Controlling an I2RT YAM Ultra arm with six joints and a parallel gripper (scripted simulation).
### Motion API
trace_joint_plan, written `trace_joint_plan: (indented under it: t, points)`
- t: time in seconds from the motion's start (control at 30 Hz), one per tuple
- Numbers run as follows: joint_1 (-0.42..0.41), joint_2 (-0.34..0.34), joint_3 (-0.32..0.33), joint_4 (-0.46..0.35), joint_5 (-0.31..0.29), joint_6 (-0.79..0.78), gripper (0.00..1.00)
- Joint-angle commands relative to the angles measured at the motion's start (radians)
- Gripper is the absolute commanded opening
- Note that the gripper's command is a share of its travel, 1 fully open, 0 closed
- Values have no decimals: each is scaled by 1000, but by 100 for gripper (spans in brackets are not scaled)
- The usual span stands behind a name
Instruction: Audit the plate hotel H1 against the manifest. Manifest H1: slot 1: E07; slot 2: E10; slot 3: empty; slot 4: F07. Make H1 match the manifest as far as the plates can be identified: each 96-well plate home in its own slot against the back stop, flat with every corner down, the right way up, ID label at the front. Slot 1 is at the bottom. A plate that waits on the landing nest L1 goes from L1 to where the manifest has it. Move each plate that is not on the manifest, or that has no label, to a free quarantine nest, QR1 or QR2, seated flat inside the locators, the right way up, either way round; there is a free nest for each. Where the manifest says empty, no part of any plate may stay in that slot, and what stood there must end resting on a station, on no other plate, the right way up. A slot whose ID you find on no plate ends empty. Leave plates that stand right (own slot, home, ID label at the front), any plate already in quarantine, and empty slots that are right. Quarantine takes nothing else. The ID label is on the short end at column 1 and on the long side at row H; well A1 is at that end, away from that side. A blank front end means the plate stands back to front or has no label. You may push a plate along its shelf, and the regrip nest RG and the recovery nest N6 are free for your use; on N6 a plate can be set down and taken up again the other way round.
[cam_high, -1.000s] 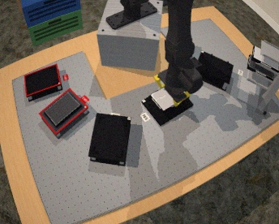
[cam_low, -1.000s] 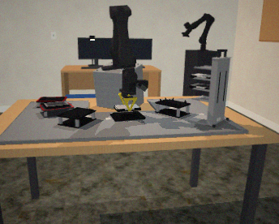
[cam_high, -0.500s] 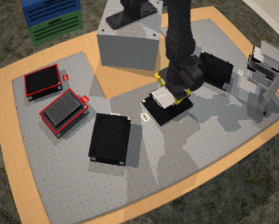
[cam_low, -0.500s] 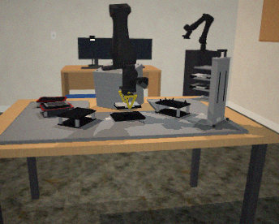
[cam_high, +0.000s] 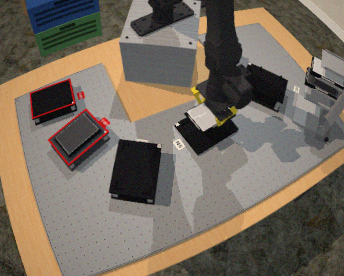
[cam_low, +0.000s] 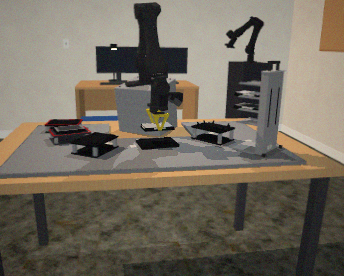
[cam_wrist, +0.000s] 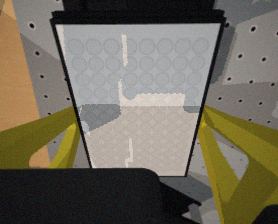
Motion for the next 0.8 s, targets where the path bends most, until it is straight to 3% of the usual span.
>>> trace_joint_plan:
  t: [0.0,0.43,0.77]
  points:
    - [11,-45,-12,-32,-2,10,86]
    - [20,-129,4,-113,0,17,86]
    - [30,-226,34,-226,1,28,86]
